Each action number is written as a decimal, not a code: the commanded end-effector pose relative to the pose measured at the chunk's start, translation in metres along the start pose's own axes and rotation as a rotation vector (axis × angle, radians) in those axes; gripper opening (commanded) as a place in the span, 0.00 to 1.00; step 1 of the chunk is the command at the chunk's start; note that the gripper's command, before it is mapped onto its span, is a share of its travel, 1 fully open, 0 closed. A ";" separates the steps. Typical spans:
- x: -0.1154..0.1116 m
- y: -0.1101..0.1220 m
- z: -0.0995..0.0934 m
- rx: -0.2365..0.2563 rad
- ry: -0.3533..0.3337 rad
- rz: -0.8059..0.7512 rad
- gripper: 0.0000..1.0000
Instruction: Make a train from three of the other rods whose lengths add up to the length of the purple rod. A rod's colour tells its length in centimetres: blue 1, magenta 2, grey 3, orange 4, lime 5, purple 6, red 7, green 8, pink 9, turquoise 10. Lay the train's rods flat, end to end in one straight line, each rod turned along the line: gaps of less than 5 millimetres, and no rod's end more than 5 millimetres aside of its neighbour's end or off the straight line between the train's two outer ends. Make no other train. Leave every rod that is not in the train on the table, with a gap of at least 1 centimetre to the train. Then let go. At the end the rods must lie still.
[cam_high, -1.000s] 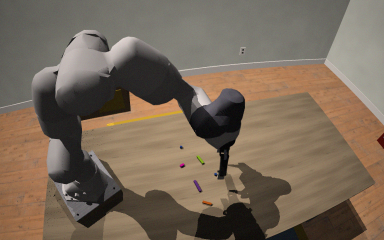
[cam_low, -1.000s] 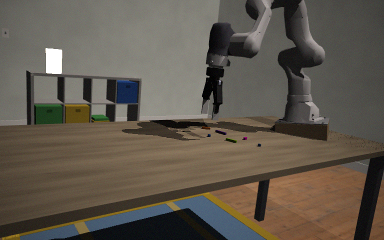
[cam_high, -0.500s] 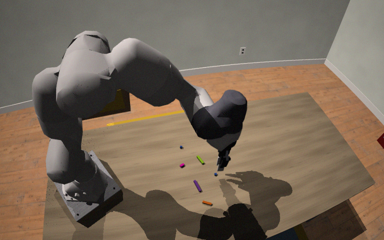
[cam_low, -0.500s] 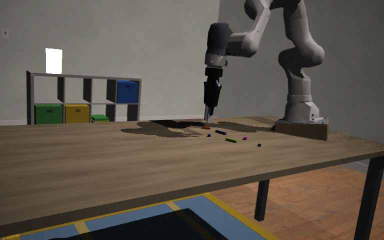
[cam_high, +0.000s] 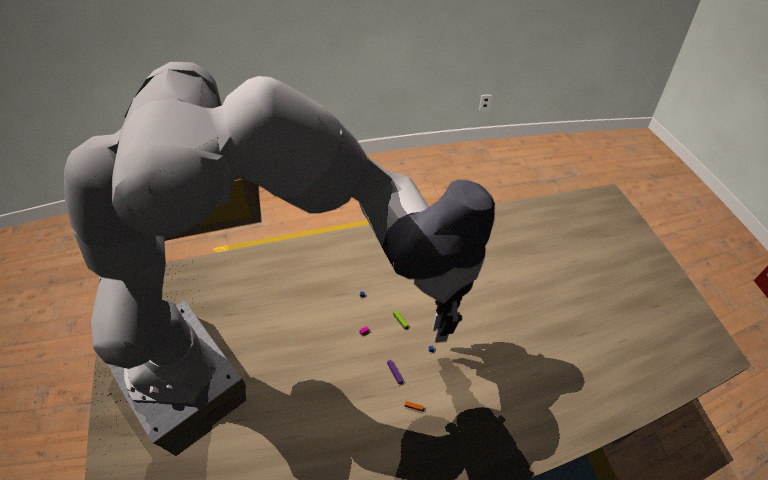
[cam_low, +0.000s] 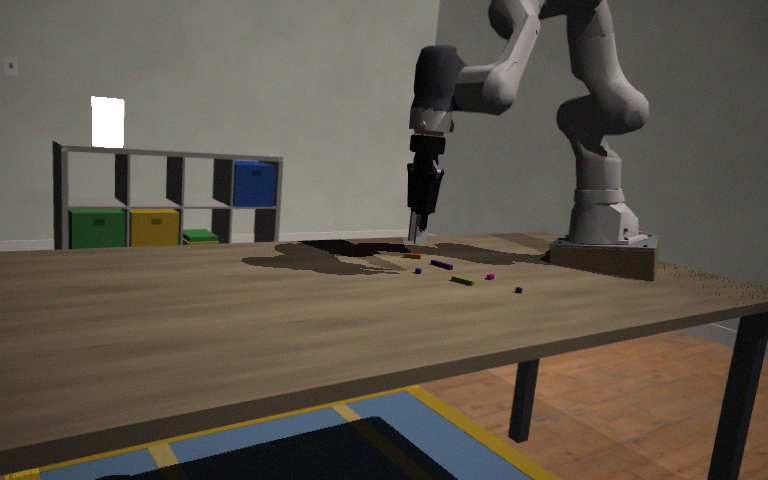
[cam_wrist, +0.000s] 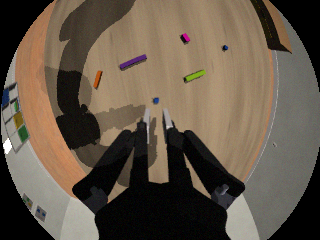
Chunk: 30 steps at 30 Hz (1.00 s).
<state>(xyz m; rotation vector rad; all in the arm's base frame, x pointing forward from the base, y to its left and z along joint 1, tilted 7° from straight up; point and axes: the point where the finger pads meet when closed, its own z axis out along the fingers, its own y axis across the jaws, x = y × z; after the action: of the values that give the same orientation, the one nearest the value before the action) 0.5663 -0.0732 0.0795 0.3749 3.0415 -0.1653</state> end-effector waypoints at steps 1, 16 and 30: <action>0.000 0.001 0.001 -0.002 0.003 -0.012 0.15; 0.000 0.001 0.004 -0.002 0.003 -0.012 0.15; 0.000 0.001 0.021 -0.002 0.003 -0.012 0.15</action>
<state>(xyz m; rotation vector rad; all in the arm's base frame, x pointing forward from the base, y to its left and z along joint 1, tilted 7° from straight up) 0.5648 -0.0718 0.0622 0.3607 3.0541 -0.1608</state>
